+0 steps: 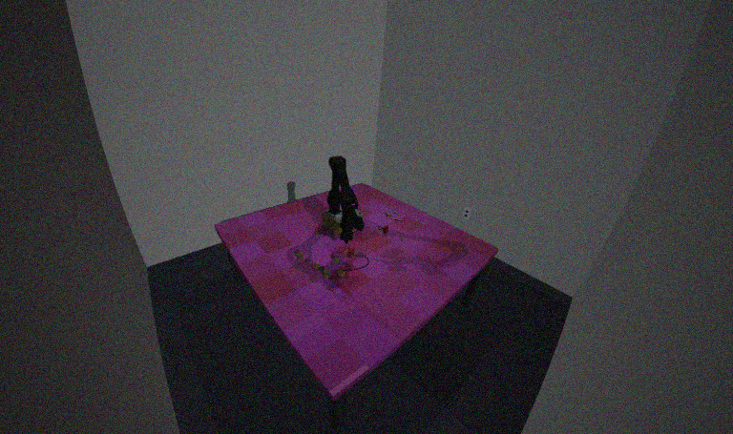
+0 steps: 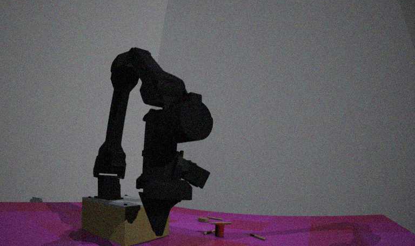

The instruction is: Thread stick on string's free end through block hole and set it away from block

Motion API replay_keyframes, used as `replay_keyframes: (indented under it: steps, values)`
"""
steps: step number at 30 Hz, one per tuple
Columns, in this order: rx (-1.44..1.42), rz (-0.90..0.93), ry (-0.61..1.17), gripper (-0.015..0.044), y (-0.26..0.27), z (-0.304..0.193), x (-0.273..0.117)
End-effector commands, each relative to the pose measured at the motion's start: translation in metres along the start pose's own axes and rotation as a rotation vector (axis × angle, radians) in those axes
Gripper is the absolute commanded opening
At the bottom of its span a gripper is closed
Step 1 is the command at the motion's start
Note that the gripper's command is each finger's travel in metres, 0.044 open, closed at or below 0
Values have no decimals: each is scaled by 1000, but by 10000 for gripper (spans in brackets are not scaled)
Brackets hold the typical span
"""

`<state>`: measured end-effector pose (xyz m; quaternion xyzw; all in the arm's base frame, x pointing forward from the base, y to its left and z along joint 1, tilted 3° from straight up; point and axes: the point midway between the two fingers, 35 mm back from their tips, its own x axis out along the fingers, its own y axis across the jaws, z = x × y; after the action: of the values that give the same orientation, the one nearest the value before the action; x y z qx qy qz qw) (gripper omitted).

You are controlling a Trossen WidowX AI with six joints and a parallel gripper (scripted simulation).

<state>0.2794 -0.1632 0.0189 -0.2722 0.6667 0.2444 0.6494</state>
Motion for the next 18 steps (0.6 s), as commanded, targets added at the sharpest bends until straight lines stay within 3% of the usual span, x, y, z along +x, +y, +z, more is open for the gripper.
replay_keyframes:
  steps: [1, 18]
  values:
    - [-4, 10, 7, 120, 1, -1, 10]
    - [-4, 10, 7, 120, 1, -1, 38]
